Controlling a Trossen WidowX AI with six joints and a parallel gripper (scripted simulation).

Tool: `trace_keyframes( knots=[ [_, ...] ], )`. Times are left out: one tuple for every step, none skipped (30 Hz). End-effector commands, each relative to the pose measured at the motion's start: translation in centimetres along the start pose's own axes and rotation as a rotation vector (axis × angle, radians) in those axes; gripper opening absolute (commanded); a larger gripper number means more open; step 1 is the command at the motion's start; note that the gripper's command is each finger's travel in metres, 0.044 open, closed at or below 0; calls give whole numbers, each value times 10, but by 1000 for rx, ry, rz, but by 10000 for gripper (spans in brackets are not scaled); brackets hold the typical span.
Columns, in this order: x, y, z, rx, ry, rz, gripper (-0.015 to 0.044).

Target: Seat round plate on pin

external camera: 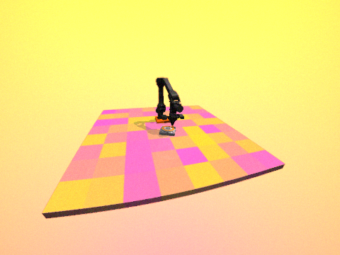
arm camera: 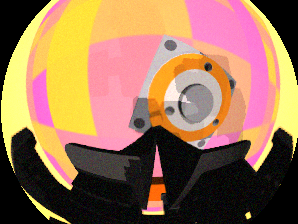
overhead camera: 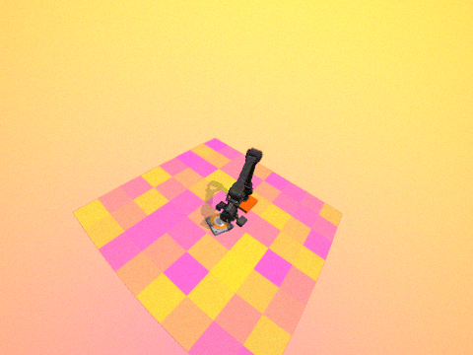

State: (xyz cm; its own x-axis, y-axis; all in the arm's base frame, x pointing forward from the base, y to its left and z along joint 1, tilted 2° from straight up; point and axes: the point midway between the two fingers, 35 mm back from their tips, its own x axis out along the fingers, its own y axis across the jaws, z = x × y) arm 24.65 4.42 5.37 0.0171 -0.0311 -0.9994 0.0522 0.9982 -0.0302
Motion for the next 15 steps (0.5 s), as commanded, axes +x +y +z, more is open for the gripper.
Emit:
trace_keyframes(
  knots=[
    [-2,3,6,3,-12,8,0],
    [-2,3,7,3,-12,8,0],
    [-2,3,8,3,-12,8,0],
    [-2,3,9,3,-12,8,0],
    [-2,3,9,3,-12,8,0],
    [-2,3,9,3,-12,8,0],
    [-2,4,9,3,-12,8,0],
    [-2,4,10,3,-12,8,0],
    [-2,4,10,3,-12,8,0],
    [-2,4,10,3,-12,8,0],
    [-2,4,10,3,-12,8,0],
    [-2,5,11,3,-12,8,0],
    [-2,5,11,3,-12,9,0],
    [-2,5,12,3,-12,9,0],
    [-2,5,13,3,-12,9,0]
  ],
)
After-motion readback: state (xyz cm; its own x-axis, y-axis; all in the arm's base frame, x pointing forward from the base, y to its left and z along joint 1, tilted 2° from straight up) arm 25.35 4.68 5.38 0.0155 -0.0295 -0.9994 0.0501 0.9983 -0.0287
